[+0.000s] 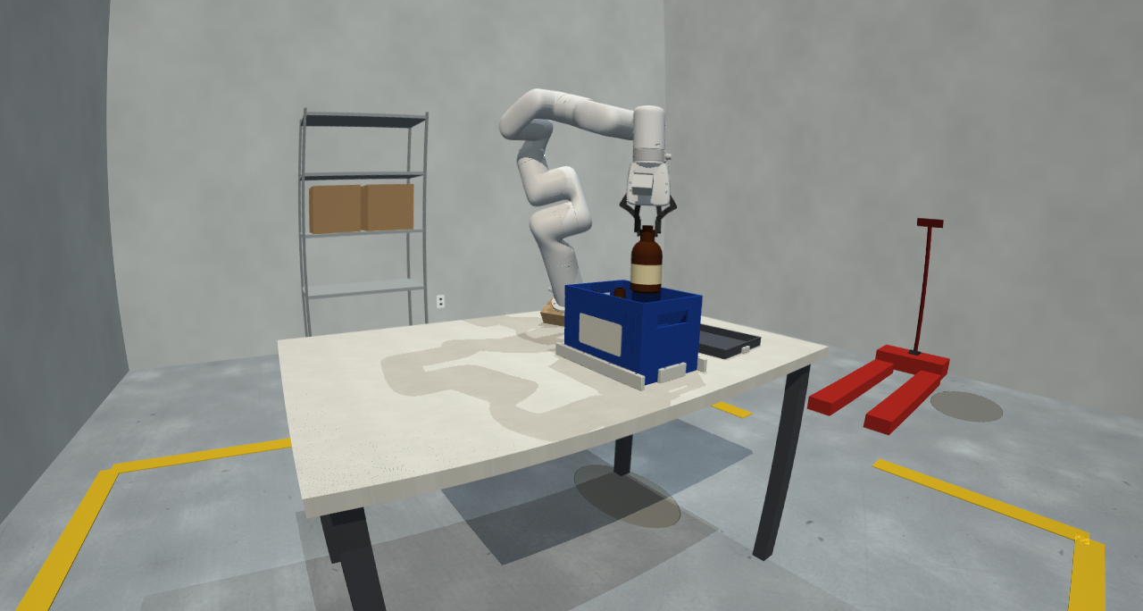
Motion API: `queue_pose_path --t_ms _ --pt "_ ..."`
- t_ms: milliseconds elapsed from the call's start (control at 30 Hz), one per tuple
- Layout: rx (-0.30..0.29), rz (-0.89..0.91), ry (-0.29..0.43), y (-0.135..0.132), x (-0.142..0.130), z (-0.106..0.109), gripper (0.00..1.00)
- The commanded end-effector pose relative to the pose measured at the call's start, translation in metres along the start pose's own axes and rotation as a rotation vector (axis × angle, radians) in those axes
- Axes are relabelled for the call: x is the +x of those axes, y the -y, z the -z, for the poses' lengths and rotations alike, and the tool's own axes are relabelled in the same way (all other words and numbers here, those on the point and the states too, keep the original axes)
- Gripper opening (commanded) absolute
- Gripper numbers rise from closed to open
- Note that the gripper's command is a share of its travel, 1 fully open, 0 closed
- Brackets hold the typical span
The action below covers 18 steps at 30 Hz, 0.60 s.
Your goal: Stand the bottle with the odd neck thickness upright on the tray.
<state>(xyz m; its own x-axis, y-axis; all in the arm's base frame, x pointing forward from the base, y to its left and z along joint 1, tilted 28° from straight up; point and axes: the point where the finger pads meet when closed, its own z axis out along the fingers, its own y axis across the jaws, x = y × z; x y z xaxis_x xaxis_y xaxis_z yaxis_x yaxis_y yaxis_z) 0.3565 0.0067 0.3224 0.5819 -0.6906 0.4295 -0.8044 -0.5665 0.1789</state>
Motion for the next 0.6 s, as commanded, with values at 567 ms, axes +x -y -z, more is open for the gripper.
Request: queue_pose_path --t_ms 567 --pt "0.003 0.000 -0.003 0.0008 0.0005 0.0066 0.00"
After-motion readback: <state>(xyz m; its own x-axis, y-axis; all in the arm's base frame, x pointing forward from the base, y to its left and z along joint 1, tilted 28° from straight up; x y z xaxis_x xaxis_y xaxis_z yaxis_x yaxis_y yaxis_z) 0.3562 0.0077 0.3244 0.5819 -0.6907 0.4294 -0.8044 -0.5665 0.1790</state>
